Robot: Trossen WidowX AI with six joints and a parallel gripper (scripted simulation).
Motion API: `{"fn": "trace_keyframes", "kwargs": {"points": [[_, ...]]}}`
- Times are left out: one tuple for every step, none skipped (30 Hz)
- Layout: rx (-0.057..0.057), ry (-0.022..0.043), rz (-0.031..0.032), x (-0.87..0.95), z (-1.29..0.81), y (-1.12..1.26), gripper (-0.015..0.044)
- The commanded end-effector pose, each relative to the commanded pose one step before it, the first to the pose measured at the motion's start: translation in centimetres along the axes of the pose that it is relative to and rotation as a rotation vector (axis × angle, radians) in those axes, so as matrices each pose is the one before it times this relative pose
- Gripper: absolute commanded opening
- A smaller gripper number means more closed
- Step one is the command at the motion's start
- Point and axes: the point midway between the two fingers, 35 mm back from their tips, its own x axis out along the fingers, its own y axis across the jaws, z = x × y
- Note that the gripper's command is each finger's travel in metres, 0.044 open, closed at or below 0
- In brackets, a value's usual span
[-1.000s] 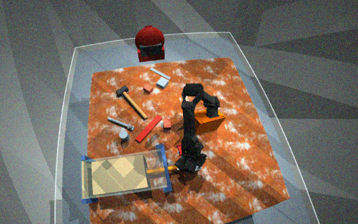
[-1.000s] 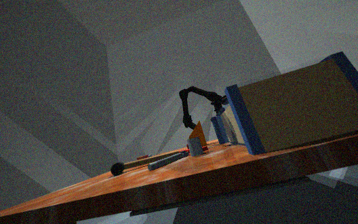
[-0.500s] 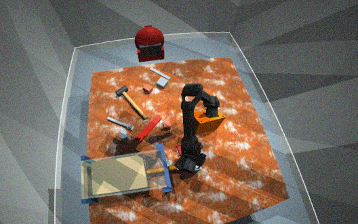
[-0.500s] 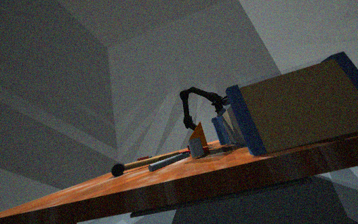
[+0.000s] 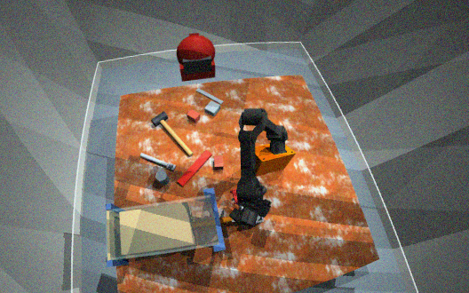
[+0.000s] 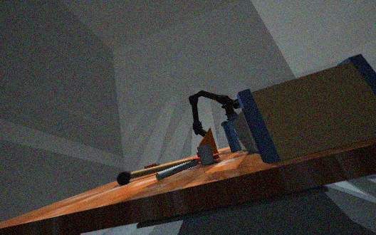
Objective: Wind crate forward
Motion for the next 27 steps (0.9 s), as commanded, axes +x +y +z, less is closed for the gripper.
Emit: {"fn": "trace_keyframes", "kwargs": {"points": [[0.0125, -0.04134, -0.00922, -4.807, -0.244, -0.951, 0.044], [0.0002, -0.013, 0.00631, -1.793, -0.084, 0.019, 0.044], [0.0002, -0.01288, 0.00708, -1.858, -0.096, 0.153, 0.044], [0.0002, -0.01008, 0.00617, -1.511, -0.084, 0.224, 0.044], [0.0001, -0.00596, 0.00393, -0.918, -0.053, 0.18, 0.044], [0.0, -0.00196, 0.00134, -0.306, -0.018, 0.068, 0.044], [0.0, 0.0, 0.0, 0.0, 0.0, 0.0, 0.044], [0.0, 0.0, 0.0, 0.0, 0.0, 0.0, 0.044], [0.0, 0.0, 0.0, 0.0, 0.0, 0.0, 0.044], [0.0, 0.0, 0.0, 0.0, 0.0, 0.0, 0.044], [0.0, 0.0, 0.0, 0.0, 0.0, 0.0, 0.044], [-0.0007, 0.0007, -0.02721, -0.088, 0.058, -0.355, 0.044], [0.0, 0.0, 0.0, 0.0, 0.0, 0.0, 0.0414], [0.0, 0.0, 0.0, 0.0, 0.0, 0.0, 0.0387], [0.0, 0.0, 0.0, 0.0, 0.0, 0.0, 0.0361], [0.0, 0.0, 0.0, 0.0, 0.0, 0.0, 0.0335], [0.0, 0.0, 0.0, 0.0, 0.0, 0.0, 0.0309], [0.0, 0.0, 0.0, 0.0, 0.0, 0.0, 0.0282], [0.0, 0.0, 0.0, 0.0, 0.0, 0.0, 0.0256], [0.0, 0.0, 0.0, 0.0, 0.0, 0.0, 0.023], [0.0, 0.0, 0.0, 0.0, 0.0, 0.0, 0.0204], [0.0, 0.0, 0.0, 0.0, 0.0, 0.0, 0.0178], [0.0, 0.0, 0.0, 0.0, 0.0, 0.0, 0.0151], [0.0, 0.0, 0.0, 0.0, 0.0, 0.0, 0.0125], [0.0, 0.0, 0.0, 0.0, 0.0, 0.0, 0.0099], [0.0, 0.0, 0.0, 0.0, 0.0, 0.0, 0.0072], [0.0, 0.0, 0.0, 0.0, 0.0, 0.0, 0.0046]]}}
